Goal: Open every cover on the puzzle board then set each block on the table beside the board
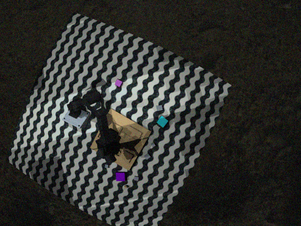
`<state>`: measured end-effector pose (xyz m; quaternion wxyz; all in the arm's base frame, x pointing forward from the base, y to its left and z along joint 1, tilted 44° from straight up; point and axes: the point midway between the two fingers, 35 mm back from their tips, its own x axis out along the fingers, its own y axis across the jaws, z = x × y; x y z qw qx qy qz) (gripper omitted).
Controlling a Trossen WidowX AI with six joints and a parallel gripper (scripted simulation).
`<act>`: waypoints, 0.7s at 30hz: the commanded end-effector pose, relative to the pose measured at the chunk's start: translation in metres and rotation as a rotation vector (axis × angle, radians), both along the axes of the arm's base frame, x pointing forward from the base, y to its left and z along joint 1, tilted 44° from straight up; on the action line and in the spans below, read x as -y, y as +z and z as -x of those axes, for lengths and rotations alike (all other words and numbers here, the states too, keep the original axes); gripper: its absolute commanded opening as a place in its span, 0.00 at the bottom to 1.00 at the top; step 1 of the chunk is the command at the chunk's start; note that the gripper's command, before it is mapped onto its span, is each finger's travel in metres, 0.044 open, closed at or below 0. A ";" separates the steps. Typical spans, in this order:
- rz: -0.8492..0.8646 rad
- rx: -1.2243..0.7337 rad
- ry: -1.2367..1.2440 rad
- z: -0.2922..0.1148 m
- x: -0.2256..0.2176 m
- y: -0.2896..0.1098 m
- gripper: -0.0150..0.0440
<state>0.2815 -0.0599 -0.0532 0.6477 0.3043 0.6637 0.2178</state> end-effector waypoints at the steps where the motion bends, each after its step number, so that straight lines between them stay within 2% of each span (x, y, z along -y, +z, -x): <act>1: 0.003 0.005 0.004 -0.003 0.003 -0.002 0.25; 21: 0.005 0.006 0.004 -0.011 0.020 -0.008 0.25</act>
